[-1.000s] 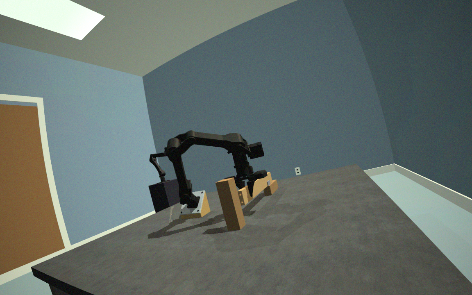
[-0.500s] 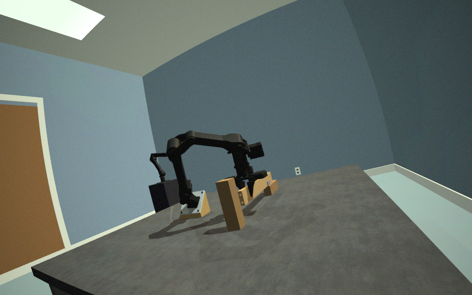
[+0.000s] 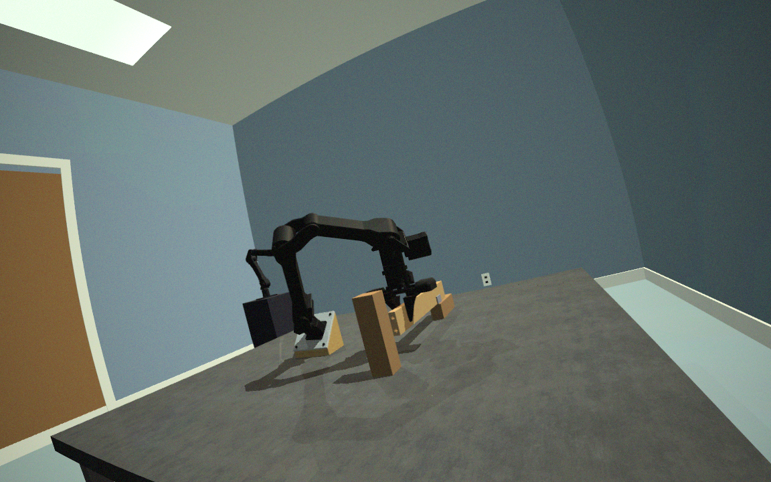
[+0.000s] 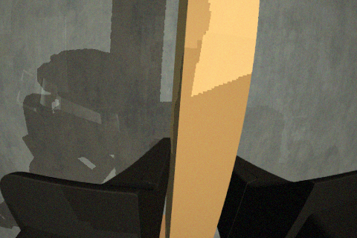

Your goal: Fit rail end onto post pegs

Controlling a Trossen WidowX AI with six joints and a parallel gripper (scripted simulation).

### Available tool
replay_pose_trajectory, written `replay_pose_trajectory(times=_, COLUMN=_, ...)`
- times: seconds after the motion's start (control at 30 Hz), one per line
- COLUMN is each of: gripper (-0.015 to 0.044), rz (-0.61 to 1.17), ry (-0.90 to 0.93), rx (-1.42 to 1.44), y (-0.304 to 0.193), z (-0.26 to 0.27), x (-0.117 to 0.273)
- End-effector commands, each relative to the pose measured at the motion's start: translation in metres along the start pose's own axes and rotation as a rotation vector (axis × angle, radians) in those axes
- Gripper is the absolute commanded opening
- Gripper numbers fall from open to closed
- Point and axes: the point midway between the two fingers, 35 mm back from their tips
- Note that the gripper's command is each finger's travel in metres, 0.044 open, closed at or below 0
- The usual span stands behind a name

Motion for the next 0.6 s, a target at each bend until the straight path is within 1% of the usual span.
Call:
replay_pose_trajectory(times=0.0, gripper=0.0, rz=-0.008, ry=0.001, rx=0.002, y=0.0, z=0.0003, x=0.0007)
replay_pose_trajectory(times=0.57, gripper=0.0, rz=-0.007, ry=0.001, rx=0.002, y=-0.0054, z=0.0011, x=0.0001)
Point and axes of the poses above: the point midway between the two fingers, 35 mm back from their tips, its own x axis back along the fingers, its own z axis across the jaws, y = z × x, and after that the axes turned 10 degrees about x, right-handed
